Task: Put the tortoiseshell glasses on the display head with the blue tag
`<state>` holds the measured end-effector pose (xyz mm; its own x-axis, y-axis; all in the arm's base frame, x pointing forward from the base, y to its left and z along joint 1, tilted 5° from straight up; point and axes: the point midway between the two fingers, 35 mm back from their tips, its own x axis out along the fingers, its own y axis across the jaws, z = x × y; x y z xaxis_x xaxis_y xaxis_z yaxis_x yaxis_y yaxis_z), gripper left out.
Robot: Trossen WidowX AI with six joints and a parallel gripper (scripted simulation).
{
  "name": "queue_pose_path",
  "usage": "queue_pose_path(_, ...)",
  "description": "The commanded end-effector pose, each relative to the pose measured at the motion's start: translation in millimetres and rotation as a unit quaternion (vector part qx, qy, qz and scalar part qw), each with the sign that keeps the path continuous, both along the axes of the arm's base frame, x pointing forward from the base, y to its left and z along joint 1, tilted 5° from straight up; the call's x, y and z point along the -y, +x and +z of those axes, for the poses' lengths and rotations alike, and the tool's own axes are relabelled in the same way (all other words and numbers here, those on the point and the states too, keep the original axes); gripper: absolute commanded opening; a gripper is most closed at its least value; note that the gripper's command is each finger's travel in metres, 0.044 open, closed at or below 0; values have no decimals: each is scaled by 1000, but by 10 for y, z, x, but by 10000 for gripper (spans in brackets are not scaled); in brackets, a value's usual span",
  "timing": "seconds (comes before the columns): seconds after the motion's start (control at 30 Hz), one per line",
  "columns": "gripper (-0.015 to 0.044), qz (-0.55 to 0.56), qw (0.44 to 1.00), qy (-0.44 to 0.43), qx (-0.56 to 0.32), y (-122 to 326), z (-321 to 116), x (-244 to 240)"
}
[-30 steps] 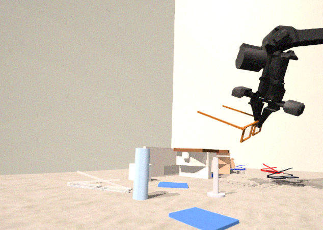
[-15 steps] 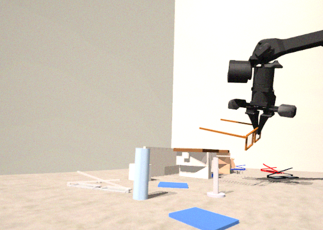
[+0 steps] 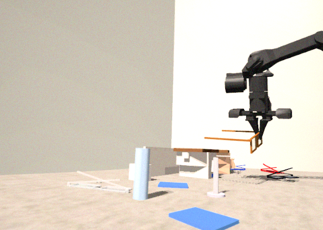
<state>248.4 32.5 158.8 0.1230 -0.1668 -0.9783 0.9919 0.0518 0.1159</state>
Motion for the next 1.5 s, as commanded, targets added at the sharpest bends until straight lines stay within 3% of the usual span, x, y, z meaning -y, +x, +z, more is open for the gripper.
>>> queue_pose_path(0.0,0,8,1000,15,-20,32,-60,123)
queue_pose_path(0.8,0,45,991,115,-56,44,-242,849)
queue_pose_path(1.47,0,46,992,115,-36,39,-463,841)
